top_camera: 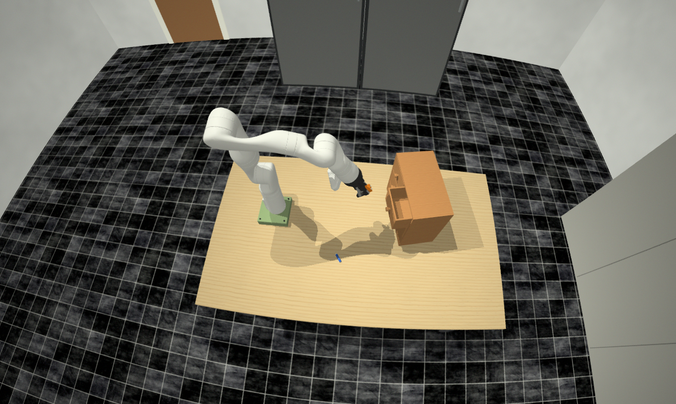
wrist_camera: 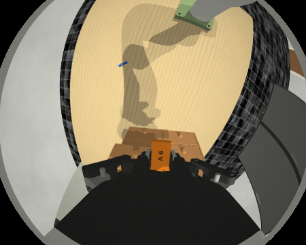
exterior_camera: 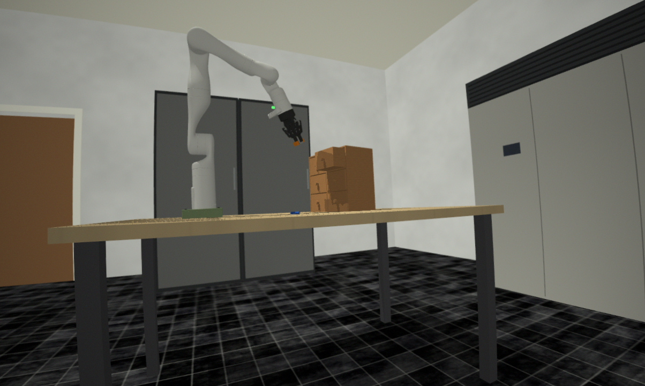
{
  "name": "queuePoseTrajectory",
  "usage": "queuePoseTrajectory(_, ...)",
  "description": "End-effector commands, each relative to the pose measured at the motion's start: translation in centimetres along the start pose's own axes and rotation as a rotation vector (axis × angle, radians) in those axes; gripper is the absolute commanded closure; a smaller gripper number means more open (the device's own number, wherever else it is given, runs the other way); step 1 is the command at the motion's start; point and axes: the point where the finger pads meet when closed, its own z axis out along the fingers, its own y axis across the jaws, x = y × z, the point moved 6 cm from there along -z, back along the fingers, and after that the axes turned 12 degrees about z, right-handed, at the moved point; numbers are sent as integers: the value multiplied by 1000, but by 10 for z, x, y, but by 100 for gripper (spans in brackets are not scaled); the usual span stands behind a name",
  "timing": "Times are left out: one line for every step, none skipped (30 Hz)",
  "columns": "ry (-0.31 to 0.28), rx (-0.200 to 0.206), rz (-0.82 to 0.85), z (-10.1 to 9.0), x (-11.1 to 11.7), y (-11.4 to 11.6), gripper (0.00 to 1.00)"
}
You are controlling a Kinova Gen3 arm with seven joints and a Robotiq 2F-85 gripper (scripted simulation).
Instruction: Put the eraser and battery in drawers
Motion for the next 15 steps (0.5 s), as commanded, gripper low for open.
queuePoseTrajectory(-39,26,42,-5,10,-20,77)
queuePoseTrajectory(-54,28,43,-4,11,-21,77)
queuePoseTrajectory(-65,24,42,-4,12,-21,77)
queuePoseTrajectory(-74,19,41,-4,13,-20,77)
queuePoseTrajectory(-83,13,40,-4,14,-20,77)
queuePoseTrajectory(-93,9,39,-4,15,-19,77)
queuePoseTrajectory(-103,5,38,-4,15,-19,77)
queuePoseTrajectory(-103,5,38,-4,15,-19,77)
queuePoseTrajectory(-103,5,38,-4,15,-19,77)
queuePoseTrajectory(-114,2,38,-3,16,-19,77)
queuePoseTrajectory(-125,0,37,-3,17,-19,77)
queuePoseTrajectory(-136,-2,37,-3,17,-19,77)
queuePoseTrajectory(-147,-3,37,-3,18,-20,77)
queuePoseTrajectory(-158,-2,38,-3,18,-21,77)
queuePoseTrajectory(-170,-2,38,-3,19,-22,77)
